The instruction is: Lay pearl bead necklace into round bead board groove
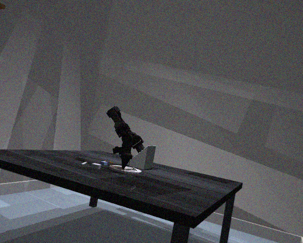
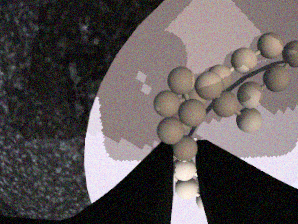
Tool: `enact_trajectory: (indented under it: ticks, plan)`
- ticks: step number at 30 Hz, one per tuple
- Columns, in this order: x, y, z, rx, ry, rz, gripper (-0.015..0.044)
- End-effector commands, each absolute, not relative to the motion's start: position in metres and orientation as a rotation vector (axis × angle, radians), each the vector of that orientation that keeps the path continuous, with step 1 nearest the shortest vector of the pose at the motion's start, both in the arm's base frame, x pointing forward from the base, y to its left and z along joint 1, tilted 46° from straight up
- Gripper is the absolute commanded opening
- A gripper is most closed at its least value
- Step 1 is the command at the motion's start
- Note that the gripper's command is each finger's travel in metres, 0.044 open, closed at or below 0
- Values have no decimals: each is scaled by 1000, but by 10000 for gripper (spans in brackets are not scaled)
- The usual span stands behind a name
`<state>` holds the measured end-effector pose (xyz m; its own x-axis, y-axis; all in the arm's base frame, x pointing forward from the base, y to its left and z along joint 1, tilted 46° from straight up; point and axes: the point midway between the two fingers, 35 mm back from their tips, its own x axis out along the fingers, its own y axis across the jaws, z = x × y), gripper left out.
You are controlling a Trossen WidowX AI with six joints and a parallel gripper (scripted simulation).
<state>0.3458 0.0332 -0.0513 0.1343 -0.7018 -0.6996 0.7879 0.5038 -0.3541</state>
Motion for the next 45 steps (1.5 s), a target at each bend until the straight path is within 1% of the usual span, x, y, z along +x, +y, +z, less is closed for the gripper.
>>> enact_trajectory:
  ticks: [1, 15, 28, 45]
  plan:
    - [346, 32, -51, 109, 946, -1086, 0]
    - [341, 41, -42, 99, 948, -1089, 0]
    - [308, 52, -59, 99, 949, -1088, 0]
    - [309, 44, -67, 99, 949, -1089, 0]
